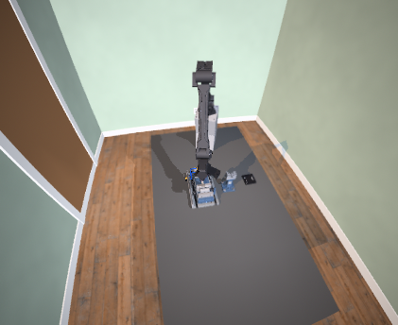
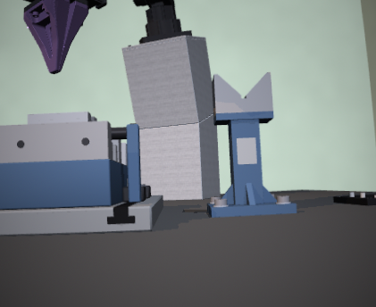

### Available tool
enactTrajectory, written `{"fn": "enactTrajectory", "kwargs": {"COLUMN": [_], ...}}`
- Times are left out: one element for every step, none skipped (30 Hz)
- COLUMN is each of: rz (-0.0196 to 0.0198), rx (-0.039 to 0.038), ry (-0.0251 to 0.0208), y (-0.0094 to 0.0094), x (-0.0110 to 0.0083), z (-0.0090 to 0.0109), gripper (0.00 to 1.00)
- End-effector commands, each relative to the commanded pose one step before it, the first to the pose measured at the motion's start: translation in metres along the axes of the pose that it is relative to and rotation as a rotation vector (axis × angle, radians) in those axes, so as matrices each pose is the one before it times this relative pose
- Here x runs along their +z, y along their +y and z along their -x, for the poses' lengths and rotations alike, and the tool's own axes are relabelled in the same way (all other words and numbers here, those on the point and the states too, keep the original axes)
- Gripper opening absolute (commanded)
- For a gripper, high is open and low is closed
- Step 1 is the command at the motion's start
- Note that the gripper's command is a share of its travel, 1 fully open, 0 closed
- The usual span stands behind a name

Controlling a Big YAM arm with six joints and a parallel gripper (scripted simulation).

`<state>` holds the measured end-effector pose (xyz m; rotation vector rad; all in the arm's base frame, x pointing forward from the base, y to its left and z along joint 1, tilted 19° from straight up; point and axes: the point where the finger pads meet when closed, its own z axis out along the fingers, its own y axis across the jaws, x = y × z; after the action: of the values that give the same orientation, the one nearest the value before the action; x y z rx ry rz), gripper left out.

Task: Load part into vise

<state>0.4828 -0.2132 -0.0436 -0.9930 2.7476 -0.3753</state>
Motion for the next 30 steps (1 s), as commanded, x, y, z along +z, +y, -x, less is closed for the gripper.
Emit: {"fn": "enactTrajectory", "kwargs": {"rz": [-0.04028, 0.00003, 0.00011, 0.00007, 0.00001, 0.00016, 0.0, 0.0, 0.00005, -0.0013, 0.00099, 0.00037, 0.00003, 0.0, 0.00011, 0.00007, 0.00001, -0.01016, 0.00193, 0.00407, 0.0028, -0.00152, 0.00026, 0.0, 0.0, 0.00475, 0.00023, 0.0, 0.00001, 0.0], "rx": [-0.20527, -0.02, -0.04558, -0.03305, -0.00472, -0.05832, 0.0, 0.0, -0.01944, -0.06445, -0.05131, -0.02008, -0.04287, -0.01312, -0.04739, -0.03375, -0.00482, -0.02925, -0.01976, -0.00965, -0.00417, -0.00167, -0.00055, 0.0, 0.0, -0.00029, -0.00002, 0.0, 0.0, 0.0], "ry": [-0.02495, 0.00004, -0.00007, -0.00006, -0.00001, -0.00026, 0.0, 0.0, -0.00009, 0.00249, -0.00159, -0.00063, -0.00098, -0.0003, 0.00028, 0.0001, 0.00001, 0.0014, 0.00064, 0.00111, 0.00092, 0.0009, -0.00008, 0.0, 0.0, -0.00113, -0.00006, 0.0, 0.0, 0.0], "y": [-0.00621, 0.00067, 0.00152, 0.00108, 0.00015, 0.00186, 0.0, 0.0, 0.0006, 0.00088, 0.00212, 0.00076, 0.0012, 0.00035, 0.00127, 0.00087, 0.00012, -0.00537, 0.0017, 0.00294, 0.00202, -0.00079, -0.00108, 0.0, 0.0, 0.00069, 0.00005, 0.0, 0.0, 0.0], "x": [-0.01294, 0.0, -0.00001, -0.00001, 0.0, -0.00001, 0.0, 0.0, 0.0, -0.00008, 0.0, 0.0, -0.00002, -0.00001, -0.00003, -0.00002, 0.0, -0.00147, 0.00026, 0.00059, 0.00041, -0.00021, 0.00089, 0.0, 0.0, 0.00099, 0.0, 0.0, 0.0, 0.0], "z": [0.01256, 0.00027, 0.00068, 0.00054, 0.00008, 0.00096, 0.0, 0.0, 0.00035, -0.00245, 0.00381, 0.00152, 0.00115, 0.00037, 0.0011, 0.00084, 0.00012, -0.00021, -0.0003, -0.00168, -0.00148, -0.00086, -0.00015, 0.0, 0.0, 0.00022, 0.00002, 0.0, 0.0, 0.0], "gripper": [0.0, 0.0, 0.0, 0.0, 0.0, 0.0, 0.0, 0.0, 0.0, 0.0, 0.0, 0.0, 0.0, 0.0, 0.0, 0.0, 0.0, 0.0, 0.0, 0.0, 0.0, 0.0, 0.0, 0.0, 0.0, 0.0, 0.0, 0.0, 0.0, 0.0]}}
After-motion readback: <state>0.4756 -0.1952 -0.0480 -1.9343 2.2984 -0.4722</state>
